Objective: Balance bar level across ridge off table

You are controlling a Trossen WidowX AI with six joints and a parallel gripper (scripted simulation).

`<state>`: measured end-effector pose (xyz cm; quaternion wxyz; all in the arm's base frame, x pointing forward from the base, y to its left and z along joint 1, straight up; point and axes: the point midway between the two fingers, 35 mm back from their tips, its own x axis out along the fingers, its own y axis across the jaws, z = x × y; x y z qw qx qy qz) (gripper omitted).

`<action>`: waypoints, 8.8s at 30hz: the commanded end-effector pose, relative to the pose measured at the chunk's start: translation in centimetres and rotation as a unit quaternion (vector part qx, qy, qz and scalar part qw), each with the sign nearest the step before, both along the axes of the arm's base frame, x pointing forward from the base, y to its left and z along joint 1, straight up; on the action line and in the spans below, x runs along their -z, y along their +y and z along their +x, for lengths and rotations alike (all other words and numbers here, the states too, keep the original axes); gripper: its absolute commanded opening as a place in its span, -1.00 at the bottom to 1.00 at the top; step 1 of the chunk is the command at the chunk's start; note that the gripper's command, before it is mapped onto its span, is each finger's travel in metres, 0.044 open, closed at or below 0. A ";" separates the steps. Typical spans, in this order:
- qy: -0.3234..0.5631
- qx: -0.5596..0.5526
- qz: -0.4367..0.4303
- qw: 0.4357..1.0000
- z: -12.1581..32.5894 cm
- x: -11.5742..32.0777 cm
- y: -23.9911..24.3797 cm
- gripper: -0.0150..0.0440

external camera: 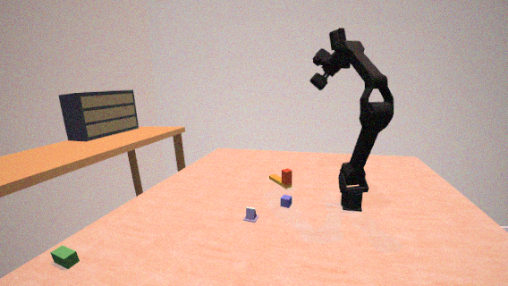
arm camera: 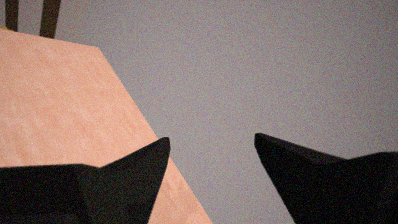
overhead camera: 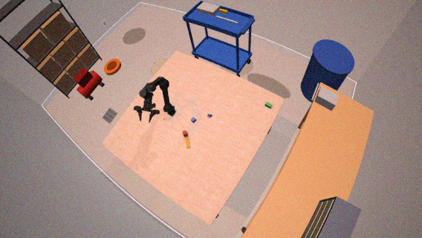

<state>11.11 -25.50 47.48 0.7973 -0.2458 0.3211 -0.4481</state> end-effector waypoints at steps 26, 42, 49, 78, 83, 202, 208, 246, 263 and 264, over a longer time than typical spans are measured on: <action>0.003 -0.030 0.369 0.929 13.7 16.8 1.5 0.58; 0.075 0.087 0.540 0.834 17.8 26.2 7.2 0.58; 0.117 0.151 0.576 0.795 18.4 29.3 10.0 0.58; 0.118 0.153 0.577 0.794 18.7 39.9 9.9 0.58; 0.118 0.153 0.577 0.794 18.7 40.1 9.9 0.58; 0.005 0.297 0.598 0.744 23.6 33.3 21.2 -0.49; -0.016 0.323 0.600 0.732 24.0 33.2 23.5 -0.49; -0.137 0.473 0.592 0.638 21.9 33.1 37.5 -0.49; -0.138 0.474 0.592 0.637 21.9 35.3 37.7 -0.49; -0.138 0.474 0.592 0.637 21.9 35.5 37.7 -0.49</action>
